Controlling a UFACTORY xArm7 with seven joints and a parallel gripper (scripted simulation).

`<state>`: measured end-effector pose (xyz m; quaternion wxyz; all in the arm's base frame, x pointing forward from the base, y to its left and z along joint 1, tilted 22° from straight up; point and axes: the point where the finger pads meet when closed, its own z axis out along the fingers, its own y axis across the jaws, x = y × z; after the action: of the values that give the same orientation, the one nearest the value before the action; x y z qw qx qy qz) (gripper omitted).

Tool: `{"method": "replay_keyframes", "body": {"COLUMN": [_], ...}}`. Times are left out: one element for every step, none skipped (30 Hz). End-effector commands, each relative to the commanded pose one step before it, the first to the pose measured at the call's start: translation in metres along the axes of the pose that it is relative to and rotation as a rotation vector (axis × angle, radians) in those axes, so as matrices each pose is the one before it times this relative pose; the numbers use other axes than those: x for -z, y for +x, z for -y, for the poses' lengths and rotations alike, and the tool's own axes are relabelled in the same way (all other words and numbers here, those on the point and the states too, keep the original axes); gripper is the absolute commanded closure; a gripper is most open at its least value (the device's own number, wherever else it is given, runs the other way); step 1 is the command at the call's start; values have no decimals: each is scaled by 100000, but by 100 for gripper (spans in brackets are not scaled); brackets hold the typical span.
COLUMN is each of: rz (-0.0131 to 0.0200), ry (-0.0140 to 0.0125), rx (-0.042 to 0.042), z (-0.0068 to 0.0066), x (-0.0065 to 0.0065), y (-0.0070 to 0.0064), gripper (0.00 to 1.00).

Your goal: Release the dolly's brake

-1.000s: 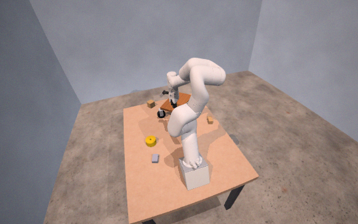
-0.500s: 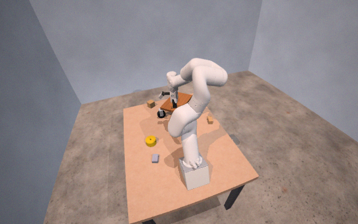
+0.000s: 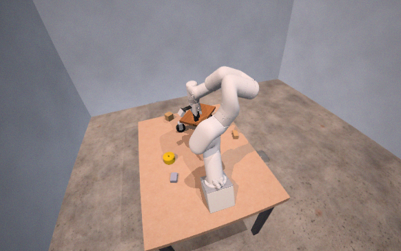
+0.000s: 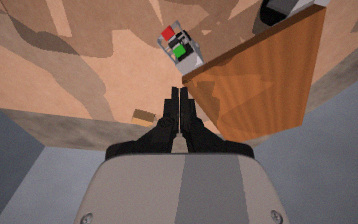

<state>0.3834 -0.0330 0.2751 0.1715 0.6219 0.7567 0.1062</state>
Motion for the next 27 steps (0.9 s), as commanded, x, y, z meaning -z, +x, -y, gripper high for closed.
{"method": "replay_keyframes", "body": {"rz": [-1000,182,180,176,172,168,163,157,151,146,0,0,277,104,107,121,127,125,110,92,77,68,63,60,57,51,47], "ry": [-716,-31,-22,-17,-9,-2,5,10,14,19,0,0,42,45,43,23,7,0,6,13,14,10,0,-10,-20,-29,-43], "rx": [27860,4425,4427,4422,4419,4418,4420,4422,4425,4428,0,0,13031,3705,3730,4060,4287,4395,4435,4442,4437,4428,4418,4407,4399,4392,4385], "z": [-100,-2,-4,-7,-10,-13,-16,-19,-22,-24,0,0,-27,-31,-32,-33,-33,-32,-31,-29,-27,-24,-21,-17,-14,-11,-7], "x": [-454,-155,-165,-173,-180,-185,-189,-191,-190,-188,0,0,-184,-178,-171,-162,-151,-140,-127,-114,-100,-86,-73,-59,-46,-35,-24], "y": [-96,1,5,9,12,16,19,22,24,25,0,0,26,24,23,22,21,19,17,15,12,10,7,5,4,2,1], "gripper": [100,100,100,100,100,100,100,100,100,100,100,100,100,100,100,100,100,100,100,100,100,100,100,100,100,100,100]}}
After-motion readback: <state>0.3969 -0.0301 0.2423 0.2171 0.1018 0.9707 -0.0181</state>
